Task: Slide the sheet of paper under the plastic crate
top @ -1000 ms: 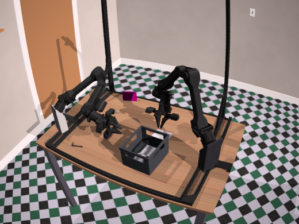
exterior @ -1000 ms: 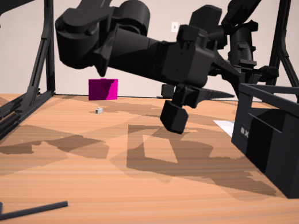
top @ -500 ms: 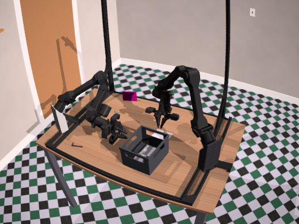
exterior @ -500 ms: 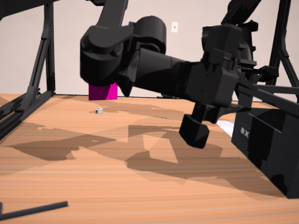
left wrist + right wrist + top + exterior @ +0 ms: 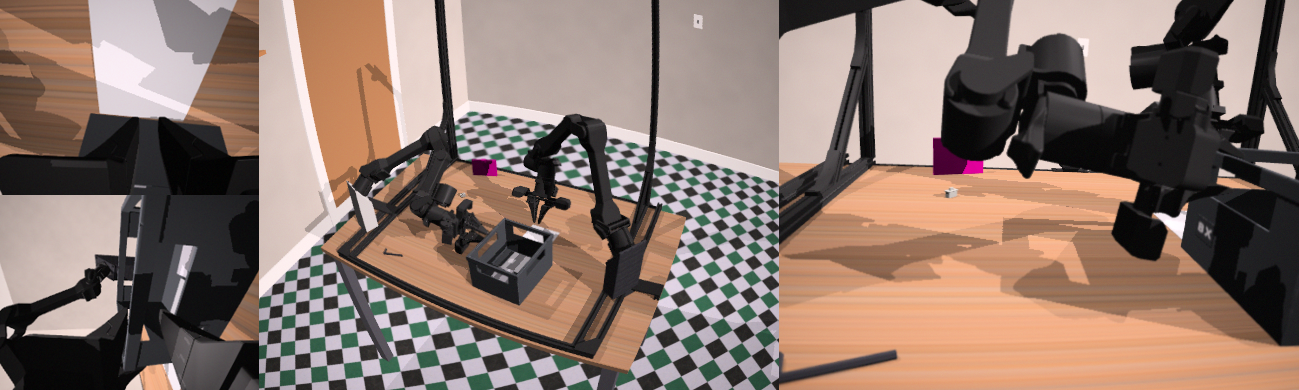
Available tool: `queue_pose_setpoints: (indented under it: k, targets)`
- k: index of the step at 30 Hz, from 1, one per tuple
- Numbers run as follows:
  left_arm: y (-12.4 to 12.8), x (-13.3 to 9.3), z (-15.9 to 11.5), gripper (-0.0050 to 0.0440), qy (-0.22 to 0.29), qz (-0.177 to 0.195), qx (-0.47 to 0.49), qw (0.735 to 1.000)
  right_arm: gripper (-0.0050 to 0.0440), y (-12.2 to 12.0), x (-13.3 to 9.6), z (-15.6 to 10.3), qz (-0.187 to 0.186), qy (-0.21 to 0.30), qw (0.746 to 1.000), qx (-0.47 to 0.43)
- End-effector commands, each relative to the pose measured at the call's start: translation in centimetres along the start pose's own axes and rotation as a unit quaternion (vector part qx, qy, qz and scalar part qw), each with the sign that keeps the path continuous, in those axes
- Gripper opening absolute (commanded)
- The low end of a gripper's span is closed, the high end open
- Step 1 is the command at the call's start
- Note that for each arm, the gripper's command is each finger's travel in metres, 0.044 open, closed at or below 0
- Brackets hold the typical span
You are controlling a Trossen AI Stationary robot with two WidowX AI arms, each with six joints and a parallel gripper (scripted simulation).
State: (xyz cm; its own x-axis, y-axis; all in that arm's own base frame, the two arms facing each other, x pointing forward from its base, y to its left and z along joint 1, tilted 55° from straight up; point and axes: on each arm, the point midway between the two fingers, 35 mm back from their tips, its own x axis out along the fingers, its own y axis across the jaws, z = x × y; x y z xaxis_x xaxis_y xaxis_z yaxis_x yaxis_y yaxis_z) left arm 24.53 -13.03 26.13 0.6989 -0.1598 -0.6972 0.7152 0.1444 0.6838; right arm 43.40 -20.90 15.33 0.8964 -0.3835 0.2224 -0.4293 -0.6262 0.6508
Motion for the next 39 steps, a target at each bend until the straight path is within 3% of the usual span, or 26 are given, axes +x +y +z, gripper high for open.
queue_pose_setpoints:
  k: [1,21,26,39]
  targets:
    - [0.0,0.0,0.0,0.006,0.0,-0.002,0.001,1.0,0.015,0.2,0.8,0.3,0.006,0.004,1.0,0.002]
    - [0.0,0.0,0.0,0.006,0.0,-0.002,0.001,1.0,0.015,0.7,3.3,0.5,0.008,0.005,1.0,0.002]
    - [0.0,0.0,0.0,0.006,0.0,-0.002,0.001,1.0,0.003,0.6,3.0,0.2,0.008,0.007,1.0,0.0]
    - [0.0,0.0,0.0,0.006,0.0,-0.002,0.001,1.0,0.0017,0.6,3.0,0.2,0.008,0.007,1.0,0.0]
